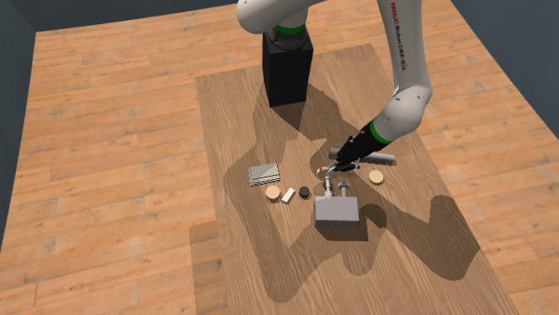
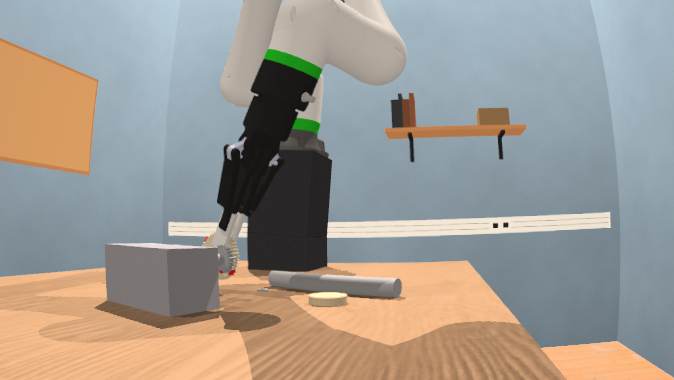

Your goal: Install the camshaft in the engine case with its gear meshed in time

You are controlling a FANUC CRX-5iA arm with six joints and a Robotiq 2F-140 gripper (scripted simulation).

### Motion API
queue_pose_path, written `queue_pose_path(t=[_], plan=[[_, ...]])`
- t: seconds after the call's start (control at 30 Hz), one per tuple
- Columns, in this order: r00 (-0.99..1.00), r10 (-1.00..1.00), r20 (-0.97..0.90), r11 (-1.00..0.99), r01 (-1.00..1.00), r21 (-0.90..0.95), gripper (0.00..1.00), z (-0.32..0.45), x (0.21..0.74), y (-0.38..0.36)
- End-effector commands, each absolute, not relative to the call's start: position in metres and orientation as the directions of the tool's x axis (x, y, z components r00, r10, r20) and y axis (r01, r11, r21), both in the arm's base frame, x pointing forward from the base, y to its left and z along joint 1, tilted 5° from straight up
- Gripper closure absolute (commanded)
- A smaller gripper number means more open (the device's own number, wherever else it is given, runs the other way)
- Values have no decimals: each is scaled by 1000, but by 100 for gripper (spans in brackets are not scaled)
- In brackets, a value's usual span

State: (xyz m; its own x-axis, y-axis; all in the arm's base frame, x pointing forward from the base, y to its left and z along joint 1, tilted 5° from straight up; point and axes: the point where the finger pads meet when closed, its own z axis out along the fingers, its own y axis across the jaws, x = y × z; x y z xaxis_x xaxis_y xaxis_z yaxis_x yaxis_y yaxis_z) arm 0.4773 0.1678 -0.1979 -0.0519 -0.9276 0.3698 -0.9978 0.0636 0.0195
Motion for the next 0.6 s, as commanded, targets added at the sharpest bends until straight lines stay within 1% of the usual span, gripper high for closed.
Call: queue_pose_path(t=[0.0,0.57], plan=[[-52,-928,369,64,-998,18,86,-197,479,168],[-52,-928,369,64,-998,18,86,-197,484,168]])
